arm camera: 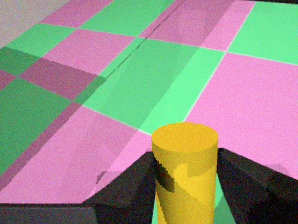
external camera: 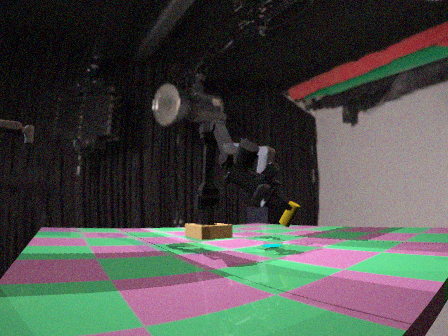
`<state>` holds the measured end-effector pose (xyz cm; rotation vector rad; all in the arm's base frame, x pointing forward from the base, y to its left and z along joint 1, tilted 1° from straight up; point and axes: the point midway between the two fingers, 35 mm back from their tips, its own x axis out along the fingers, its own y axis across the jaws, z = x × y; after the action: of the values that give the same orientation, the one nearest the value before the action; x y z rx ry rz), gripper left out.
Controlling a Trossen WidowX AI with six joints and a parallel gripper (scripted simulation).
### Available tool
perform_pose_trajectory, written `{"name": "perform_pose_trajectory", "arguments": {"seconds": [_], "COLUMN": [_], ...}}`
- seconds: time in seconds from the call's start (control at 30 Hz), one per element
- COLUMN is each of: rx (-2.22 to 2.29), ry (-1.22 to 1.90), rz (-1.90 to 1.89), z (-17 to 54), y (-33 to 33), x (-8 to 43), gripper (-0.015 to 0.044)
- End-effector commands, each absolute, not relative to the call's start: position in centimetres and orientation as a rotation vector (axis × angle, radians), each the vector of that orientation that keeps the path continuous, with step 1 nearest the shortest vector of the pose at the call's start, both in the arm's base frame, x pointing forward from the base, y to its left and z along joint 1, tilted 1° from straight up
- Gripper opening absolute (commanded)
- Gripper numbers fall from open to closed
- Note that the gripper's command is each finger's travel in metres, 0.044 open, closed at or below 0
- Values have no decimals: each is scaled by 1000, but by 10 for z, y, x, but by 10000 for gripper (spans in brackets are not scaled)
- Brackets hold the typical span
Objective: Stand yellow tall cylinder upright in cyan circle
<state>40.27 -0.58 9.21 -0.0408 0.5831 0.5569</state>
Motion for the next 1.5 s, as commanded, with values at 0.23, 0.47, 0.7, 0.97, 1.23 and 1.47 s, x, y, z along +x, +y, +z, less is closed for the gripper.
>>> {"name": "perform_pose_trajectory", "arguments": {"seconds": [0.23,0.47,0.7,0.97,1.23,1.47], "rx": [-20,-13,-7,-2,1,2], "ry": [523,482,443,399,356,319], "rz": [573,582,592,604,617,628], "z": [94,96,98,100,102,104], "y": [-7,-8,-9,-10,-11,-11], "x": [398,394,390,385,379,373], "gripper": [105,105,105,105,105,105]}}
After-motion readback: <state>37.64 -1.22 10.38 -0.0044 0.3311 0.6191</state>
